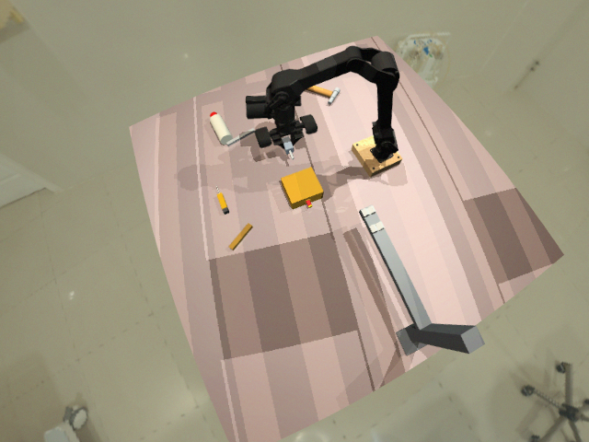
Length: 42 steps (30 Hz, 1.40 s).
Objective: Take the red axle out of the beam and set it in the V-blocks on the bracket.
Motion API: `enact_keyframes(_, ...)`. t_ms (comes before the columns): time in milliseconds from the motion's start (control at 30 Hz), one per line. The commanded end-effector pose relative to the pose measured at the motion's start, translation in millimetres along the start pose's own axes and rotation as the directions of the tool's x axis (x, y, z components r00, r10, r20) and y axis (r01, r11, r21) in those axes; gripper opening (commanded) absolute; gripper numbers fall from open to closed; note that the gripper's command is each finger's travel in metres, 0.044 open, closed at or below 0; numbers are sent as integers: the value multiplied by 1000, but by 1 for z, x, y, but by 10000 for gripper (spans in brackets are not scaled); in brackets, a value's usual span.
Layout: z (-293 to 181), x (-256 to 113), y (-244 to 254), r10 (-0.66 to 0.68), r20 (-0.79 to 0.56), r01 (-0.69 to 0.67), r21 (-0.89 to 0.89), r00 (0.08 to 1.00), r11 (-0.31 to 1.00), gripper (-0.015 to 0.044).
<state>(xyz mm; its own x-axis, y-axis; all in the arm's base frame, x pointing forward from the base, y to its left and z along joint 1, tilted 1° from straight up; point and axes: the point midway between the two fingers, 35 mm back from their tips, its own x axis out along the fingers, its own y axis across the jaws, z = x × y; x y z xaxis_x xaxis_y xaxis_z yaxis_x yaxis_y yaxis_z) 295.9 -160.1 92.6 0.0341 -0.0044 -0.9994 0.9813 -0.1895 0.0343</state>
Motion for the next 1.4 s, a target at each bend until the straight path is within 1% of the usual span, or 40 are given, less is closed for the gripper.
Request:
enact_keyframes(0,-5,-1,-7,-1,-3,1,-1,1000,1000,0)
enact_keyframes(133,-13,-1,-16,-2,-3,2,-1,1000,1000,0)
enact_keyframes(300,-12,3,-15,-2,-3,2,-1,1000,1000,0)
enact_keyframes(1367,-12,56,-14,-2,-4,2,-1,1000,1000,0)
